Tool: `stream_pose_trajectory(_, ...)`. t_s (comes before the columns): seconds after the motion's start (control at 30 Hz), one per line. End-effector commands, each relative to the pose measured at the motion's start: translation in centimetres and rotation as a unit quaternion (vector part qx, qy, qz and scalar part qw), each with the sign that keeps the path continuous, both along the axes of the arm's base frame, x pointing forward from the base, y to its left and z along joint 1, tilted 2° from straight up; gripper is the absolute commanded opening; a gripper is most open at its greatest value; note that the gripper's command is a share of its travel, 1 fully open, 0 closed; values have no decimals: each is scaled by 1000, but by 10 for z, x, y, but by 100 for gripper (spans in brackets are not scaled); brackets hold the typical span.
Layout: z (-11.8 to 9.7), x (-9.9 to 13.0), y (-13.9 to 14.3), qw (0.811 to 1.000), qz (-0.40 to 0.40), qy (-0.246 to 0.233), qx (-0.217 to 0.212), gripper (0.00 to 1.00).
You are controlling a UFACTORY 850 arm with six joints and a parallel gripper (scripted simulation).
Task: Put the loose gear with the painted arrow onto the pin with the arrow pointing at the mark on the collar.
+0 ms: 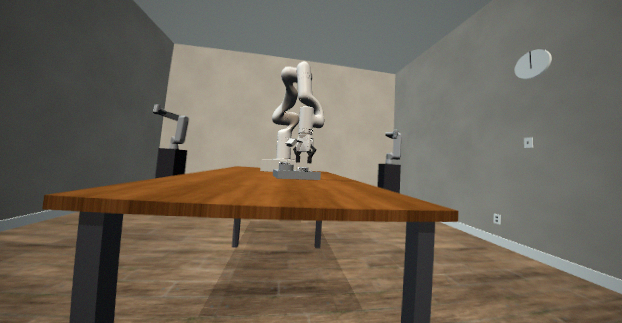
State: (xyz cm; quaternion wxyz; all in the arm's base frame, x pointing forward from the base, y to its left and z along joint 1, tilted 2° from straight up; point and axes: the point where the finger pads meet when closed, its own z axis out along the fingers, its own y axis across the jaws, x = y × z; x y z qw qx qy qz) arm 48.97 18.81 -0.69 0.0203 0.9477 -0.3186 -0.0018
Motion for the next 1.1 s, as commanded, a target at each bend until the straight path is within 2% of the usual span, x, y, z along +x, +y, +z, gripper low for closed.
stream_pose_trajectory(0.0, -3, 1, 0, 1000, 0, -1, 0, 93)
stream_pose_trajectory(1.07, -8, 1, 0, 1000, 0, -1, 0, 93)
